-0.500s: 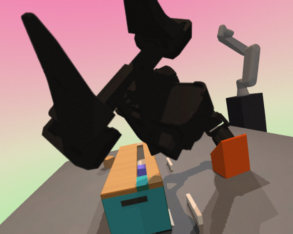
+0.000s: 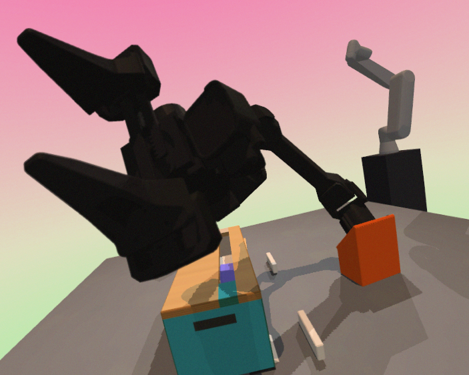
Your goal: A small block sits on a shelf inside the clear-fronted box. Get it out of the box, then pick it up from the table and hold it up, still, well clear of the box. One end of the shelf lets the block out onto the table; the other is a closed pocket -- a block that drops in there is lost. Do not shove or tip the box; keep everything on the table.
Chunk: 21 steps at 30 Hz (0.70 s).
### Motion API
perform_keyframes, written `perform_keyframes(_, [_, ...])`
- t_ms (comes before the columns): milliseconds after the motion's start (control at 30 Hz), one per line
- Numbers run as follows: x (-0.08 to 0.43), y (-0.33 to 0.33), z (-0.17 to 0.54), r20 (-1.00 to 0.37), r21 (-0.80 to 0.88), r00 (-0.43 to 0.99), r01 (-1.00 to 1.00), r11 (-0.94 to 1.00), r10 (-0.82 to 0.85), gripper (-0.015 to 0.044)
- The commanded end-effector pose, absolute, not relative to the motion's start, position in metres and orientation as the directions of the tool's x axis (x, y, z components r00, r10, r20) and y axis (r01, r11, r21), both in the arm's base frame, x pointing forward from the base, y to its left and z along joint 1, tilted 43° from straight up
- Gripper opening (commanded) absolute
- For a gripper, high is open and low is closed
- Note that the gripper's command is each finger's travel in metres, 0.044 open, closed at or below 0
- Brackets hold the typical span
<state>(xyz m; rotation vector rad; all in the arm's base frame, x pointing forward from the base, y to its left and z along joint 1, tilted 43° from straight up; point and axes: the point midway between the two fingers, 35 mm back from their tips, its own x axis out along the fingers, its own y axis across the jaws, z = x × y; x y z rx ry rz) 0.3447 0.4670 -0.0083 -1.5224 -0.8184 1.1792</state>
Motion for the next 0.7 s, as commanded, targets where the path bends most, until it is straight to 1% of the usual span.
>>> perform_keyframes(0, [0.382,0.413,-0.002,-0.499,-0.682,0.427,-0.731,-0.037,0.754,0.04])
perform_keyframes(100, [0.39,0.387,0.002,-0.584,-0.485,0.457,-0.859,0.164,0.671,0.04])
perform_keyframes(300, [0.394,0.354,0.008,-0.674,-0.256,0.476,-0.868,0.425,0.565,0.04])
perform_keyframes(467, [0.394,0.325,0.014,-0.743,-0.088,0.478,-0.764,0.64,0.469,0.04])
perform_keyframes(667, [0.389,0.286,0.022,-0.816,0.066,0.465,-0.516,0.854,0.344,0.04])
